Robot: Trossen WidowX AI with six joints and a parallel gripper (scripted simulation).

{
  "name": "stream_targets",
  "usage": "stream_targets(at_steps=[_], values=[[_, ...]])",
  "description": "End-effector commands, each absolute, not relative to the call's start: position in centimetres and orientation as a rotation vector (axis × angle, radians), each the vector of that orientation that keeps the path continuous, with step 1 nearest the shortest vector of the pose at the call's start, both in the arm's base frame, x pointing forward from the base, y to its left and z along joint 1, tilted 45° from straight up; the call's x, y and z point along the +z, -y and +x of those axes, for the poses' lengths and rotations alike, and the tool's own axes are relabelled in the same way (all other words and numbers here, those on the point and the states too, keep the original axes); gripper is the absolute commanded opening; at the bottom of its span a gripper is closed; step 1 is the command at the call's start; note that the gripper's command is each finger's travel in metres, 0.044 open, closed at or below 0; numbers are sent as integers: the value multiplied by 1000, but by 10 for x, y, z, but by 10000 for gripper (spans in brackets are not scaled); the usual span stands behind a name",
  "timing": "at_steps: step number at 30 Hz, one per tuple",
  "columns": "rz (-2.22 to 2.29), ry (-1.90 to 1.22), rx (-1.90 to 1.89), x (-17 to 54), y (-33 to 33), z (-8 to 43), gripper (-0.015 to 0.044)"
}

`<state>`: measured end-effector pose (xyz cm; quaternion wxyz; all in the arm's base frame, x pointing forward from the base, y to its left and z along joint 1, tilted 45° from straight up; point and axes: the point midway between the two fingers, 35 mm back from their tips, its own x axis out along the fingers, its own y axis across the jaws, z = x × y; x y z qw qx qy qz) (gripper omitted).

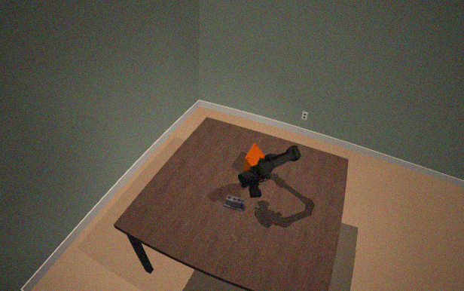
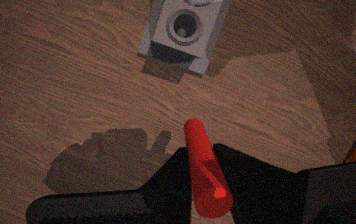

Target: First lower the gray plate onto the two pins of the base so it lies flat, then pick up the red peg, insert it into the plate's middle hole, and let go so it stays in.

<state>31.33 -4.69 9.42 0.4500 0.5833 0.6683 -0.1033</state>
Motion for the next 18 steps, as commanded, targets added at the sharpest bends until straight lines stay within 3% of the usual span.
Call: stream_targets(at_steps=[1, 18], values=[[1433, -1646, -254, 88, 57, 320, 0], [1445, -1657, -253, 52, 92, 341, 0]])
